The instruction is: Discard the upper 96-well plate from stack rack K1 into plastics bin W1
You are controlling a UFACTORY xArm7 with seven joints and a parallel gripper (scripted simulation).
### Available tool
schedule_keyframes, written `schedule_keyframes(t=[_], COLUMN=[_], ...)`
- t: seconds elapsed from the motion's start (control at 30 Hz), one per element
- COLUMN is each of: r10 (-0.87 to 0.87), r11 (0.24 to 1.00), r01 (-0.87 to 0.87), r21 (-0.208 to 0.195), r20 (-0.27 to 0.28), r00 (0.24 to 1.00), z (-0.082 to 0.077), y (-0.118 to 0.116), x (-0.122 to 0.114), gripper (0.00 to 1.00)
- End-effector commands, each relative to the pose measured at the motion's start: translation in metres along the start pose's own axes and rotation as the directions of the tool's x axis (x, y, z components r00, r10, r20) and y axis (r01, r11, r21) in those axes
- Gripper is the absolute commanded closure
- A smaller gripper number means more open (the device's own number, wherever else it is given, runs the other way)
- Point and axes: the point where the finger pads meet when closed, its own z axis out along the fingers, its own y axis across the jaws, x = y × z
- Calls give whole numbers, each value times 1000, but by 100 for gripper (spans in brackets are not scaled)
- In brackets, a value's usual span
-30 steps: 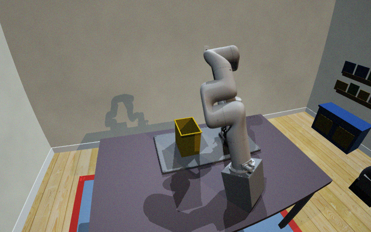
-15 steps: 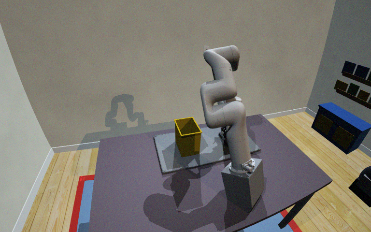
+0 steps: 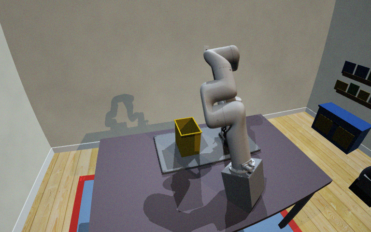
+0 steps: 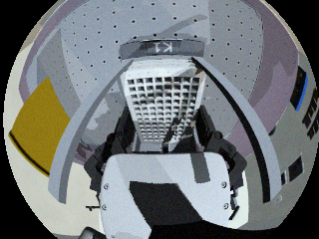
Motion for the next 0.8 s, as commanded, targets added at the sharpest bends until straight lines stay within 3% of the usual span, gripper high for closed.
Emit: schedule_keyframes(t=[0.0,0.77], r10=[0,0], r11=[1000,1000], r01=[0,0], r21=[-2,-2], r20=[-3,-3], r00=[1000,1000], z=[-1,-6], y=[1,1], x=[1,1], gripper=[100,100])
